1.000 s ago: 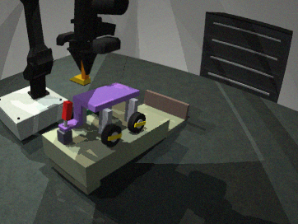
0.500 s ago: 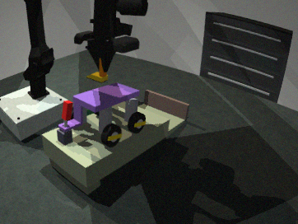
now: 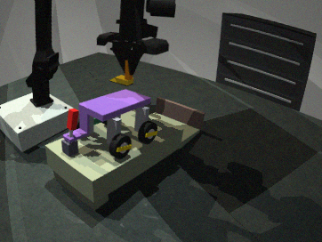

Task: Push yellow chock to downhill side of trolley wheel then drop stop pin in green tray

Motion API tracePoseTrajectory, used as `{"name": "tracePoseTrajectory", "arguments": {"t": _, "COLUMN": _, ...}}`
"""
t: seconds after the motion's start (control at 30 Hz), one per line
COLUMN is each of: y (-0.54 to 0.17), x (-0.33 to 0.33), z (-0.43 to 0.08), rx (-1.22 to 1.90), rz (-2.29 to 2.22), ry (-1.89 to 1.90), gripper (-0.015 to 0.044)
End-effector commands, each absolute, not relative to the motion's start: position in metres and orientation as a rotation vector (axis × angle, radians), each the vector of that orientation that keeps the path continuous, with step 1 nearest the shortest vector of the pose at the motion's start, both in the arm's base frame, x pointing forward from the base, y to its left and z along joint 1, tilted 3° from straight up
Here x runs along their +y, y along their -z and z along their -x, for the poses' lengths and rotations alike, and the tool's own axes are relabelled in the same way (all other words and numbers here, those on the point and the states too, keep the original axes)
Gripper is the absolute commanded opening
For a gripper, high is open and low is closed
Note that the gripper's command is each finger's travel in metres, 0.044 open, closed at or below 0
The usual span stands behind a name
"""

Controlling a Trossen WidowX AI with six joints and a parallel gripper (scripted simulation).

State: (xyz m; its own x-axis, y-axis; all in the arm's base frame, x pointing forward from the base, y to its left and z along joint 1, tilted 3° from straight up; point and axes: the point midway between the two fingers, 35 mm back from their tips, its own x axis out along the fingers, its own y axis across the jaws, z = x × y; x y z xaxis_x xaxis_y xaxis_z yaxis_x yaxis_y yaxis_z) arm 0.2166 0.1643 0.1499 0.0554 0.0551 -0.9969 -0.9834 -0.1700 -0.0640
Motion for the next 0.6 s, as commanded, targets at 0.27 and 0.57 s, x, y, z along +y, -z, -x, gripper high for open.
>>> {"name": "tracePoseTrajectory", "arguments": {"t": 0.27, "y": -0.1523, "x": 0.1675, "z": -0.2189, "rx": 0.838, "rz": 1.624, "ry": -1.560, "gripper": 0.0000}}
{"name": "tracePoseTrajectory", "arguments": {"t": 0.57, "y": -0.1523, "x": 0.1685, "z": -0.2188, "rx": 0.631, "rz": 1.862, "ry": -1.764, "gripper": 0.0000}}
